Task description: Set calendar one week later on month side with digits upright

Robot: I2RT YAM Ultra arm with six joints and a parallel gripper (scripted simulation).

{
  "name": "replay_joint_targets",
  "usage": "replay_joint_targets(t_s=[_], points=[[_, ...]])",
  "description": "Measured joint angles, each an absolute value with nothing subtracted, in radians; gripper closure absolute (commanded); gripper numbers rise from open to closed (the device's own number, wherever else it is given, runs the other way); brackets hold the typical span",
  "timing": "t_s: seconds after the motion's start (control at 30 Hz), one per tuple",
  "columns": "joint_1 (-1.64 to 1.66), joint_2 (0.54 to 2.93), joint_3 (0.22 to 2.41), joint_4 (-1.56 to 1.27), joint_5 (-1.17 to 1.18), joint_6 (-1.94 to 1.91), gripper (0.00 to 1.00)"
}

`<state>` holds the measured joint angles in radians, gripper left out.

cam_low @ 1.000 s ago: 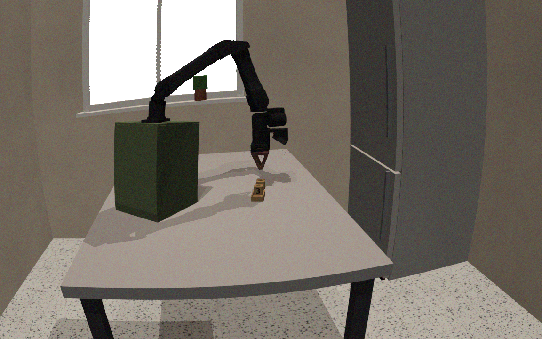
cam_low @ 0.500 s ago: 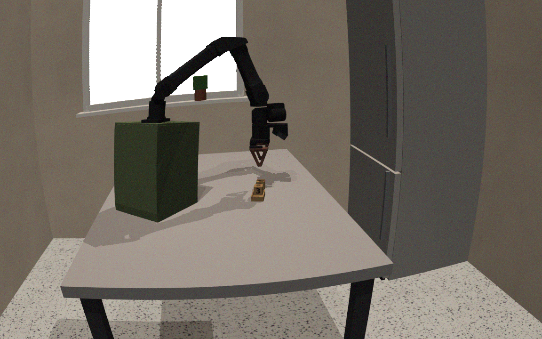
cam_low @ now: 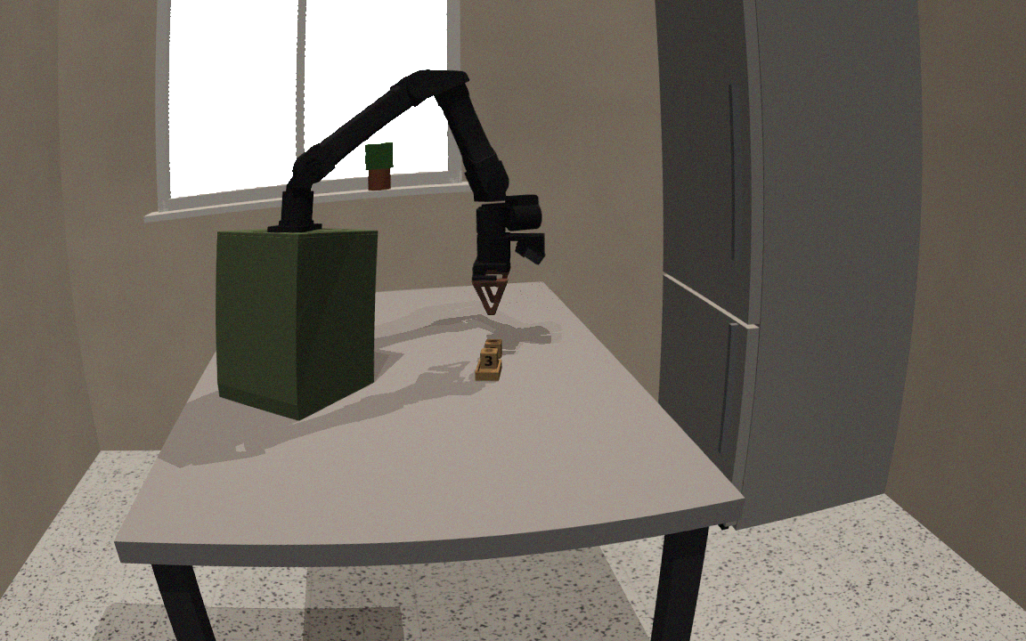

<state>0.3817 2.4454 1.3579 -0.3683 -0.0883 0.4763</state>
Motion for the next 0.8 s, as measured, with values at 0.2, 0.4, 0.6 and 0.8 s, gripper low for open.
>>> replay_joint_targets(t_s=[0.2, 0.4, 0.6, 0.8], points=[[0.382, 2.445, 1.358, -0.368, -0.088, 0.451, 0.00], [0.381, 2.447, 1.358, -0.366, -0.088, 0.336, 0.00], [0.382, 2.451, 1.358, -0.363, -0.088, 0.115, 0.00], [0.383, 2.455, 1.358, -0.360, -0.088, -0.101, 0.00]])
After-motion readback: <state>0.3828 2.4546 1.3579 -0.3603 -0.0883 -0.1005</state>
